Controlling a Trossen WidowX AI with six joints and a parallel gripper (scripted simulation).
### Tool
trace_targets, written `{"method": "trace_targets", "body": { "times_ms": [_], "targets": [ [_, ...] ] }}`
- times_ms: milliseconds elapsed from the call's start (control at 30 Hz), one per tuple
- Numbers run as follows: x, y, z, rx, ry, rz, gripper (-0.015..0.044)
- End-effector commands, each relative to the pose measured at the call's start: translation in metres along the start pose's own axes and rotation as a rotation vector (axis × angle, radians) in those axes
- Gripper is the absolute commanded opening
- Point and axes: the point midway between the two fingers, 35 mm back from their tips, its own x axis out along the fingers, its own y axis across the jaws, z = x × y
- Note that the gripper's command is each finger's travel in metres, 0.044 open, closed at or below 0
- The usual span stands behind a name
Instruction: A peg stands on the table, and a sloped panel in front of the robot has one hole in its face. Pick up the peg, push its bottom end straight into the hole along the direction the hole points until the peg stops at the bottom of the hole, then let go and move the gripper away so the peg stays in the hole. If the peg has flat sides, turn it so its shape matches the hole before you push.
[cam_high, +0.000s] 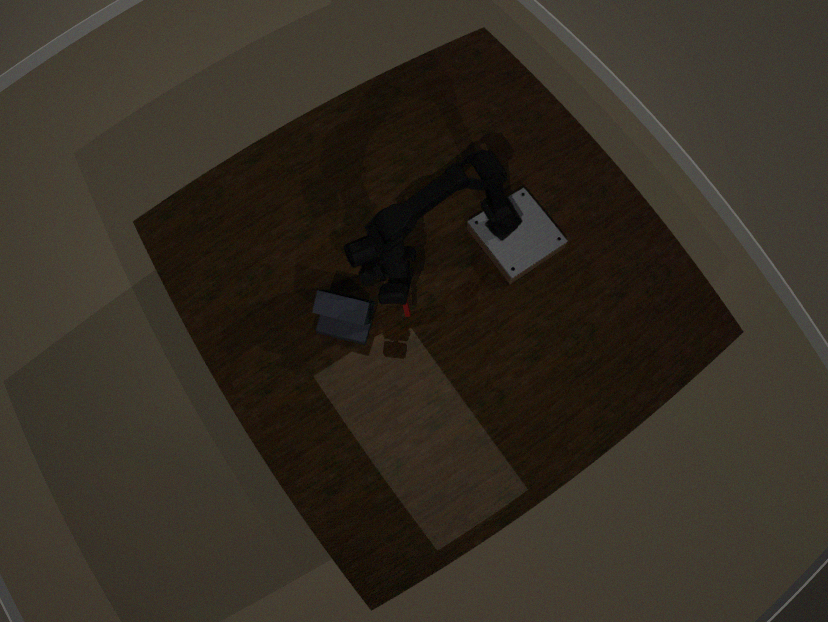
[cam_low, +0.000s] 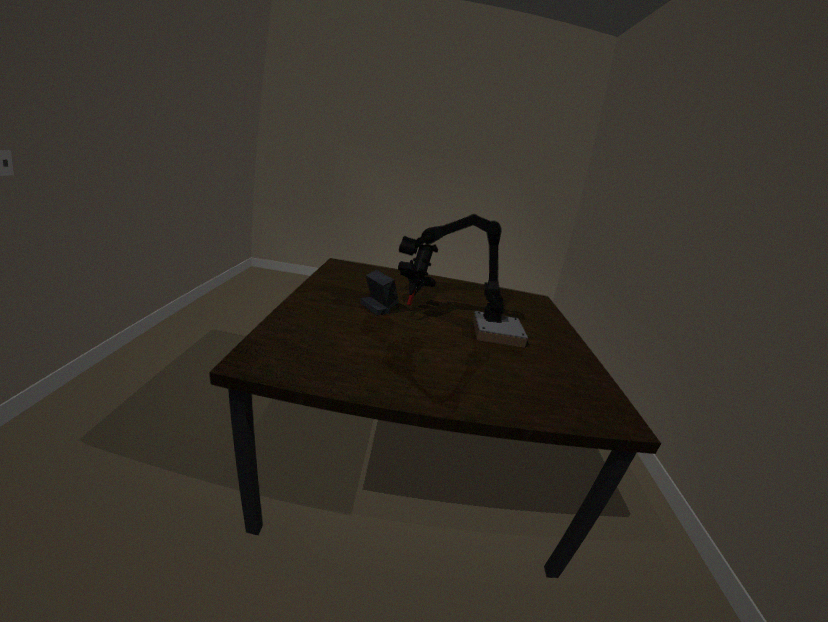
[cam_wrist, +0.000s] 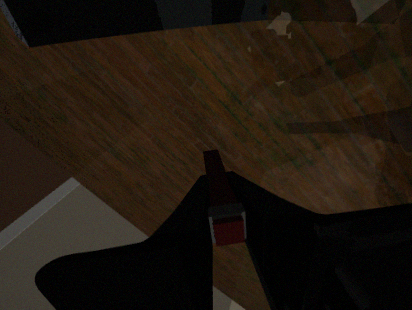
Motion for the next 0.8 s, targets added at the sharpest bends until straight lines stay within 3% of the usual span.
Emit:
{"method": "trace_targets", "body": {
  "times_ms": [0, 767],
  "targets": [
    [-0.001, -0.003, 0.003, 0.002, 0.004, 0.024, 0.0],
    [-0.015, -0.015, 0.024, 0.013, -0.017, 0.144, 0.0]
  ]
}}
